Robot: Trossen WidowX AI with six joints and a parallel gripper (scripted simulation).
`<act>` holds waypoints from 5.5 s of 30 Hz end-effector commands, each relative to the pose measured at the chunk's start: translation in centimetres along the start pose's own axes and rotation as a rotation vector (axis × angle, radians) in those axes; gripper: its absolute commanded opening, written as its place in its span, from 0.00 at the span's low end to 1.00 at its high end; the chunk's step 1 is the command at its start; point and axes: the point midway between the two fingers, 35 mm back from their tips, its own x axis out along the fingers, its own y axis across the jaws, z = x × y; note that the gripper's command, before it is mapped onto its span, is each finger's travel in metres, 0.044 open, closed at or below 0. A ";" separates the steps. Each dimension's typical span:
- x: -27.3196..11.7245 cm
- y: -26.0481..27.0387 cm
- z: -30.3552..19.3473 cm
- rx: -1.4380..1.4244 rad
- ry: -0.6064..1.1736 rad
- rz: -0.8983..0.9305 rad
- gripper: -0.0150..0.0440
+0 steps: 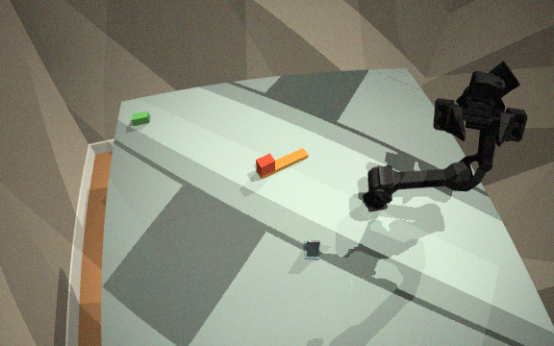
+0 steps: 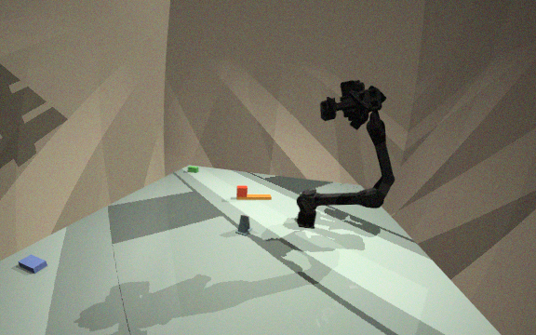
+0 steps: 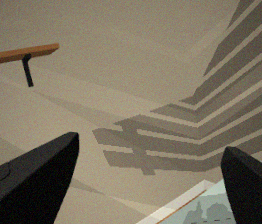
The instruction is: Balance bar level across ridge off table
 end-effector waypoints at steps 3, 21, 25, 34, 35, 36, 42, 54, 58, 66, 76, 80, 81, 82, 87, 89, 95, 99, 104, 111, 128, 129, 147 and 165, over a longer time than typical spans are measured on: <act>0.9 -3.2 1.0 0.047 -0.033 -0.103 0.79; 2.9 -16.1 3.8 0.588 -0.120 -0.442 0.79; 2.8 -19.3 3.9 0.694 -0.149 -0.528 0.79; 2.0 -26.2 3.0 0.890 -0.194 -0.730 0.79; 1.8 -27.0 2.8 0.910 -0.199 -0.753 0.79; 1.6 -27.7 2.7 0.931 -0.204 -0.775 0.79; 0.8 -31.2 1.9 1.100 -0.255 -0.890 0.79; -1.9 -38.1 -0.5 1.366 -0.399 -1.148 0.79; -2.8 -39.9 -1.5 1.464 -0.444 -1.231 0.79; -5.0 -43.0 -3.8 1.645 -0.544 -1.405 0.79; -7.9 -46.1 -6.8 1.837 -0.687 -1.636 0.79; -9.1 -47.1 -8.1 1.901 -0.748 -1.734 0.79; -9.5 -47.4 -8.4 1.916 -0.764 -1.759 0.79; -9.8 -47.6 -8.8 1.930 -0.780 -1.784 0.79; -11.3 -48.5 -10.4 1.992 -0.862 -1.912 0.79; -11.9 -48.8 -11.0 2.012 -0.893 -1.962 0.79; -13.7 -49.6 -12.8 2.056 -0.992 -2.114 0.79; -14.9 -49.9 -13.9 2.072 -1.062 -2.220 0.79; -15.6 -50.1 -14.6 2.076 -1.104 -2.284 0.79; -16.0 -51.1 -16.6 2.075 -1.105 -2.284 0.79; -17.4 -53.1 -23.2 2.076 -1.104 -2.284 0.79; -17.4 -53.2 -23.3 2.076 -1.104 -2.284 0.79; -17.9 -53.9 -25.4 2.076 -1.104 -2.284 0.79; -17.7 -53.9 -25.4 2.083 -1.097 -2.280 0.52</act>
